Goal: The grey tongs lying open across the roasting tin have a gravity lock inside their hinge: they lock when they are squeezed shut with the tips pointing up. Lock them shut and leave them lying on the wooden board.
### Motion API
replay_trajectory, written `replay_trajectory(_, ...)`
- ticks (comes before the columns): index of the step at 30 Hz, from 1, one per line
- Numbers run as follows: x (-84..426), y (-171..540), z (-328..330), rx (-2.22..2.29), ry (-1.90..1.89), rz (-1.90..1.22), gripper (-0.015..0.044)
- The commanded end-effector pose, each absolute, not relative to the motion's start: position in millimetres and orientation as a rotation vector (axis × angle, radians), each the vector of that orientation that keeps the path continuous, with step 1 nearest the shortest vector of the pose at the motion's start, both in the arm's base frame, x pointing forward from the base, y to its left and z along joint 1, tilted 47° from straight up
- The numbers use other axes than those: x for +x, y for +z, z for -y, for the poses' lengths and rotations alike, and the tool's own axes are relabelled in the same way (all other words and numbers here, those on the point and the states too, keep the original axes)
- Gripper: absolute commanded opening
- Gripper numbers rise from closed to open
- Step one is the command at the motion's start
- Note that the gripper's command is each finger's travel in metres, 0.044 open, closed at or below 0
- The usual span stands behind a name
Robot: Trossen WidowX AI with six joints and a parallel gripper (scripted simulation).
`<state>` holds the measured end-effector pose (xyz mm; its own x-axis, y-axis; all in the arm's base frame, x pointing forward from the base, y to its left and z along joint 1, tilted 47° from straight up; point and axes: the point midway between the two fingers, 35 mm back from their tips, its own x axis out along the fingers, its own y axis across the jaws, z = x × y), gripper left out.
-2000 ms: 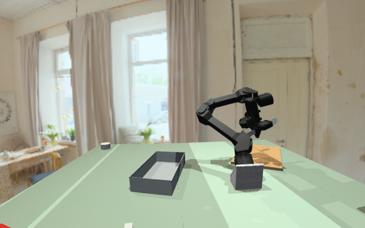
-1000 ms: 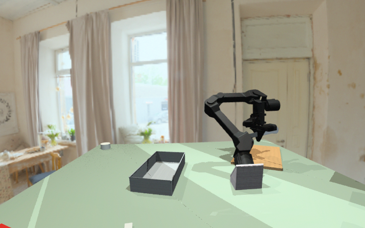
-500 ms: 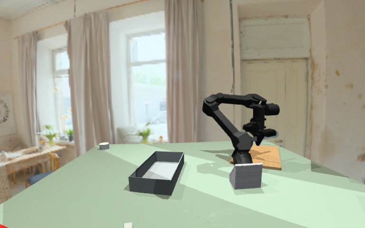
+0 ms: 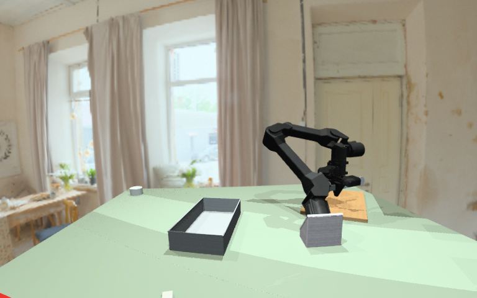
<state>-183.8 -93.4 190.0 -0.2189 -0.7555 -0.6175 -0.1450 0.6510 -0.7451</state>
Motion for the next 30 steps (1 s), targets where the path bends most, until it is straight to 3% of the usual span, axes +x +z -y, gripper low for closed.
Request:
replay_trajectory(1, -183.2, 186.0, 99.2, -0.744, -0.688, -1.724, -0.0150)
replay_trajectory(12, -183.2, 182.3, 103.3, -0.750, -0.700, -1.717, -0.0150)
replay_trajectory(30, -183.7, 182.0, 102.2, -0.747, -0.692, -1.717, 0.0323)
